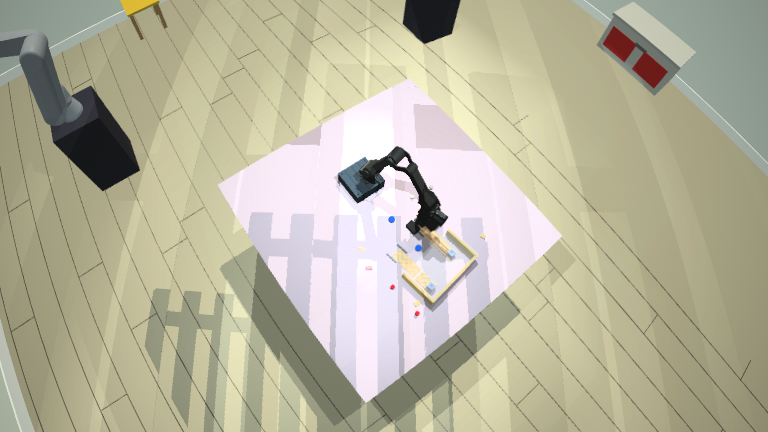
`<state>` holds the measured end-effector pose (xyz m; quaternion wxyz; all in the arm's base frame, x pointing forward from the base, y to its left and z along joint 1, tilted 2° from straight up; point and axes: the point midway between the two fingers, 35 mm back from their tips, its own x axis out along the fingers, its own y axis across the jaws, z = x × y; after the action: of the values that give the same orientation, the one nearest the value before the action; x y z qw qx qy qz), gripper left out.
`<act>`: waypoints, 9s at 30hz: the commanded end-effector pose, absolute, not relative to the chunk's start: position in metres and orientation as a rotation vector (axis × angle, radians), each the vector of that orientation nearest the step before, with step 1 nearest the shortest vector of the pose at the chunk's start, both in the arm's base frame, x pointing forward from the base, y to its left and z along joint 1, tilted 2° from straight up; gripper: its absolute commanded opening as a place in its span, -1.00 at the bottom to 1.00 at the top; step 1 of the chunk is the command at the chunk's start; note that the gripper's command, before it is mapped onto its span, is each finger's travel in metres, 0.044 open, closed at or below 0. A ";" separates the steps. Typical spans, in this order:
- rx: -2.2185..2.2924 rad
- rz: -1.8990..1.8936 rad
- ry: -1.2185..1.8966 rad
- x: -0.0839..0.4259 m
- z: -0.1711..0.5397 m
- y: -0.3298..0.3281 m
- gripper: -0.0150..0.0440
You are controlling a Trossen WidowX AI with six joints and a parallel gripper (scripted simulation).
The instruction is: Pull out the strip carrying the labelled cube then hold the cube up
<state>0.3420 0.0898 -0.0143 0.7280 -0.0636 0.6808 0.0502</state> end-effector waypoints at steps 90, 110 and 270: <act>-0.141 0.108 1.533 0.200 -0.027 0.063 -0.49; -0.141 0.108 1.534 0.198 -0.027 0.063 -0.49; -0.148 0.115 1.521 0.319 0.037 0.076 -0.49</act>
<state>0.3290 0.0782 0.0377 0.7209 -0.0686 0.6877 0.0518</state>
